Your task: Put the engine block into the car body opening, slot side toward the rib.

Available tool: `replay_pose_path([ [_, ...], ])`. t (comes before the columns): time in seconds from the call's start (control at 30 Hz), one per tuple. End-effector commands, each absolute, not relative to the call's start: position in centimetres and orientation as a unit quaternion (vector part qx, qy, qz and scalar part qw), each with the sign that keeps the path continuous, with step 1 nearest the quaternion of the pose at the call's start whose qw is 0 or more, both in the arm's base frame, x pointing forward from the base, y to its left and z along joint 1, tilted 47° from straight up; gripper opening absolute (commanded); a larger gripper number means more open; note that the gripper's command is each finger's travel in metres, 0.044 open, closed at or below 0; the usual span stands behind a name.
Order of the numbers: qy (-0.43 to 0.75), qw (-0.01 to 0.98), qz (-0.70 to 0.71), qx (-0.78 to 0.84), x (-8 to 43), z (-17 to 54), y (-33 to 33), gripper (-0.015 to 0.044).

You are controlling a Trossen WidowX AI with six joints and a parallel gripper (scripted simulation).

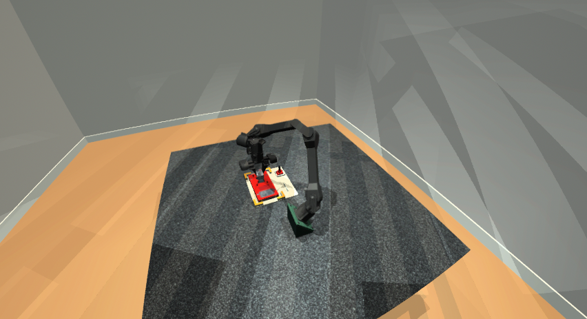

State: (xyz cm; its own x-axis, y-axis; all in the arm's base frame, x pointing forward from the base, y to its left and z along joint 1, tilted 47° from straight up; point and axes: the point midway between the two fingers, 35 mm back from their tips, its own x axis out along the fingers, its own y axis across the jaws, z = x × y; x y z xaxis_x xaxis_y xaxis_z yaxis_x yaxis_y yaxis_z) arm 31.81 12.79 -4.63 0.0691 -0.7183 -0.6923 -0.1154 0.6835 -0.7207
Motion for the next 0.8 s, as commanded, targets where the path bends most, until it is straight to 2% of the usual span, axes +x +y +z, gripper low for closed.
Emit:
replay_pose_path([
  [0.0, 0.644, 0.654, -0.227, -0.326, 31.79, -4.68, 12.81, 0.0159],
  [0.77, 0.638, 0.662, -0.244, -0.308, 31.75, -4.79, 12.81, 0.0159],
])
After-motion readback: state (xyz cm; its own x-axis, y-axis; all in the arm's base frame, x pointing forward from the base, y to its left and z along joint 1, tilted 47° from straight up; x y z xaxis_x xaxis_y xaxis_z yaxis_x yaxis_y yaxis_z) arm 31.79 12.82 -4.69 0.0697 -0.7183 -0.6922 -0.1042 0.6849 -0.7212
